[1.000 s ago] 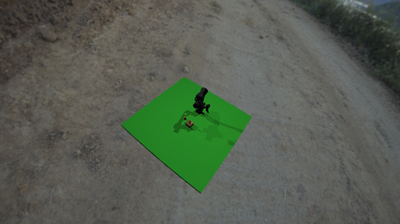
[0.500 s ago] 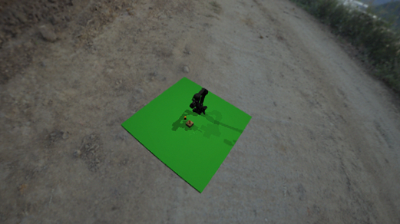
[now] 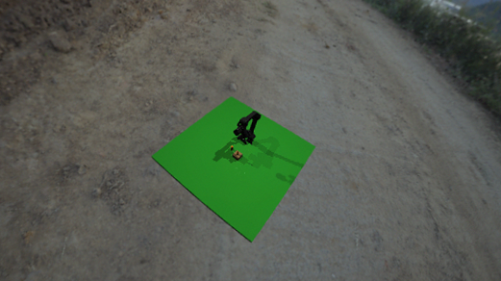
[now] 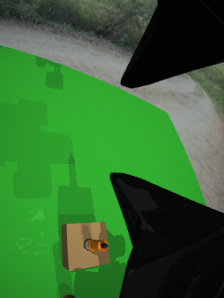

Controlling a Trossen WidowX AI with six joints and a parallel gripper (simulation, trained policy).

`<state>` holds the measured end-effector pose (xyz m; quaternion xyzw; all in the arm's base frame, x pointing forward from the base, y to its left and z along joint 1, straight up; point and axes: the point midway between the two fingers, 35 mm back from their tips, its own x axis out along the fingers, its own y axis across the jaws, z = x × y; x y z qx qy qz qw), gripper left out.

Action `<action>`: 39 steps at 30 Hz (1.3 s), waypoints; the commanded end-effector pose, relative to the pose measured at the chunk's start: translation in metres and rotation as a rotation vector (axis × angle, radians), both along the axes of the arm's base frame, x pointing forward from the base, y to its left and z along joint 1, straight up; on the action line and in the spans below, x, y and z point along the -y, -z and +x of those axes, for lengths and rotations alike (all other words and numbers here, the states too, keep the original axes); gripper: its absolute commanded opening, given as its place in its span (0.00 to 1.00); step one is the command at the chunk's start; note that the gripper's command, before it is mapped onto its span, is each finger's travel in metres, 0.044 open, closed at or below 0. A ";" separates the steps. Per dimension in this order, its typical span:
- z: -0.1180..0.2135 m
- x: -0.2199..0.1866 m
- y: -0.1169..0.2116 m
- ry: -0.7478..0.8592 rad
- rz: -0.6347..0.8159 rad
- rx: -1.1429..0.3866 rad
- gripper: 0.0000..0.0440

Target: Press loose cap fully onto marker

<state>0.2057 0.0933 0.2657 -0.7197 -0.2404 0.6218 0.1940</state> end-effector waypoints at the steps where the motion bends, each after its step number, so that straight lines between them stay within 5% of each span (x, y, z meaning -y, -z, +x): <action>1: 0.004 0.008 0.003 0.022 -0.021 -0.005 0.72; 39: 0.034 0.100 0.041 0.307 -0.225 -0.151 0.71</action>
